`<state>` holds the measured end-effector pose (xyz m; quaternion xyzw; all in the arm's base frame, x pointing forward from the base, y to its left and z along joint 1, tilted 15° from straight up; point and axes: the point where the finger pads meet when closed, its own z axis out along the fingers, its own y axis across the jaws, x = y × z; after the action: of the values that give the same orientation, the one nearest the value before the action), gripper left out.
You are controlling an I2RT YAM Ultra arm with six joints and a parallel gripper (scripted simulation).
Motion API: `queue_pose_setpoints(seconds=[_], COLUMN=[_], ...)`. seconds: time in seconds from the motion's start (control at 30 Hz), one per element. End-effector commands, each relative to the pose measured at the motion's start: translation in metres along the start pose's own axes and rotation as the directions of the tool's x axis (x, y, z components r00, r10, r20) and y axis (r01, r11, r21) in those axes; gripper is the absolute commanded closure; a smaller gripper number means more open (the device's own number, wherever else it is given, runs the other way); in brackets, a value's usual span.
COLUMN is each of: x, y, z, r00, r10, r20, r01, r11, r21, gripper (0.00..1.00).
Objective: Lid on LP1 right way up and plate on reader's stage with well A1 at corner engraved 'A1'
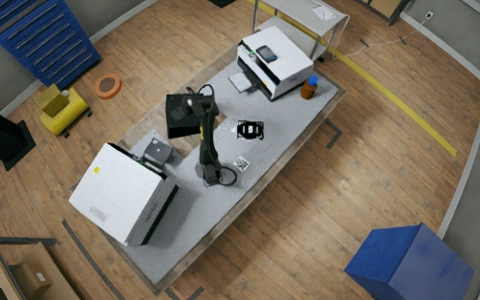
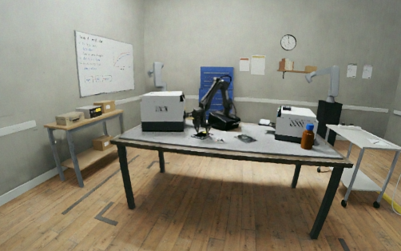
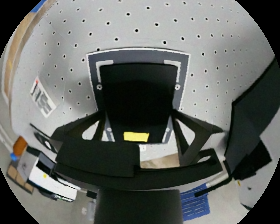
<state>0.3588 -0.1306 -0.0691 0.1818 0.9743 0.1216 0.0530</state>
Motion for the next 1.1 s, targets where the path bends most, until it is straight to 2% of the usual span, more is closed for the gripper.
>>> queue_pose_setpoints(seconds=[0.0,0.2,0.27,0.43,1.07], x=[-0.003,-0.003,0.001,-0.011,-0.011], y=[0.0,0.0,0.002,-0.002,-0.002], z=[-0.003,-0.003,-0.01,-0.024,-0.045], r00=[1.0,1.0,1.0,0.999,0.999], r10=[-0.001,-0.001,0.001,-0.005,-0.005], r20=[0.011,0.011,0.007,0.039,0.039], r01=[0.001,0.001,-0.001,0.005,0.005], r11=[1.0,1.0,1.0,1.0,1.0], r21=[0.002,0.002,0.004,0.008,0.007], gripper=[0.0,0.0,0.0,0.0,0.0])
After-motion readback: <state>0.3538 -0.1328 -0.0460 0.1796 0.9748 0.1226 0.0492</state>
